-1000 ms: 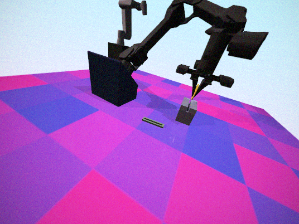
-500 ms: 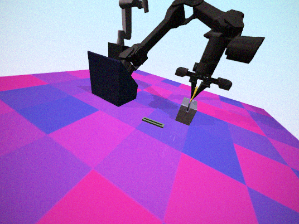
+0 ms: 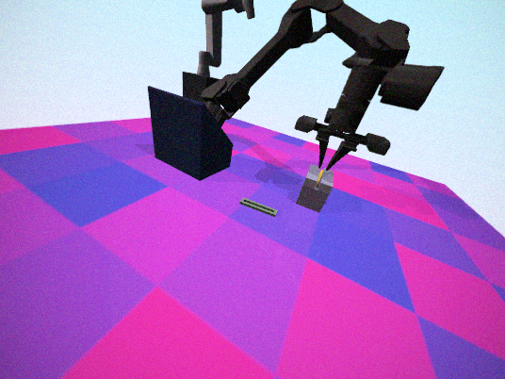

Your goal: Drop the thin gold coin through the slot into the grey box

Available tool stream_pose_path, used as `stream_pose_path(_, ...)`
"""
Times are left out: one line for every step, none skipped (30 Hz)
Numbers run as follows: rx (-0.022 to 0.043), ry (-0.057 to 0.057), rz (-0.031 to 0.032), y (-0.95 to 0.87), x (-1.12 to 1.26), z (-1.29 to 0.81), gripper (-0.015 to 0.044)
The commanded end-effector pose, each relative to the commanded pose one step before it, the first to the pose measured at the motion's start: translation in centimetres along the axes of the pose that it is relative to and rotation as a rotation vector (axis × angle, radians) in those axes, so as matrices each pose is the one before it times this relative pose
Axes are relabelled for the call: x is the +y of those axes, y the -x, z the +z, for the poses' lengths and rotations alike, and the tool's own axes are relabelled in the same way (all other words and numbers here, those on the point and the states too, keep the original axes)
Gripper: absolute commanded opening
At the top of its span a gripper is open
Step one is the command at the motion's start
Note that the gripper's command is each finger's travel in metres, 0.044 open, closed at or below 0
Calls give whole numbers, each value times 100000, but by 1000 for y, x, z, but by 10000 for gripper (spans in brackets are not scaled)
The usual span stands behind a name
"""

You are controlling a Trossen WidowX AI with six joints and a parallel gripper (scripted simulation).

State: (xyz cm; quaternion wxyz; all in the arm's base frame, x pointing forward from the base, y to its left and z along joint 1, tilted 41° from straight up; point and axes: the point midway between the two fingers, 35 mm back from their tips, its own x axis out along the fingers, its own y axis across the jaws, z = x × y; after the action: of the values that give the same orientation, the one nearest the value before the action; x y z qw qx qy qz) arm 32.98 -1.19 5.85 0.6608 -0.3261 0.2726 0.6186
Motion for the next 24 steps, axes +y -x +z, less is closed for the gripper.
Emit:
stream_pose_path(-8,150,-4,25,-21,14,157)
stream_pose_path(0,0,0,0,0,0,161)
stream_pose_path(0,0,0,0,0,0,161)
stream_pose_path(0,0,0,0,0,0,161)
stream_pose_path(0,0,0,0,0,0,161)
stream_pose_path(0,0,0,0,0,0,161)
stream_pose_path(0,0,0,0,0,0,161)
stream_pose_path(0,0,0,0,0,0,161)
stream_pose_path(0,0,0,0,0,0,161)
stream_pose_path(0,0,0,0,0,0,161)
stream_pose_path(5,-5,-2,73,-2,-3,187)
stream_pose_path(15,-14,-5,218,-4,-8,213)
stream_pose_path(22,-23,-8,364,-3,-11,239)
stream_pose_path(23,-30,-10,472,3,-11,266)
stream_pose_path(13,-23,-7,366,7,-6,292)
stream_pose_path(6,-14,-4,220,6,-3,318)
stream_pose_path(2,-4,-1,73,2,-1,344)
stream_pose_path(-23,-43,20,235,4,-3,371)
stream_pose_path(-80,-127,58,705,22,-2,397)
stream_pose_path(-174,-208,92,1181,73,18,423)
stream_pose_path(-224,-202,84,1185,118,47,440)
stream_pose_path(-159,-118,46,712,92,43,440)
stream_pose_path(-57,-39,14,237,34,17,440)
stream_pose_path(0,0,0,0,0,0,440)
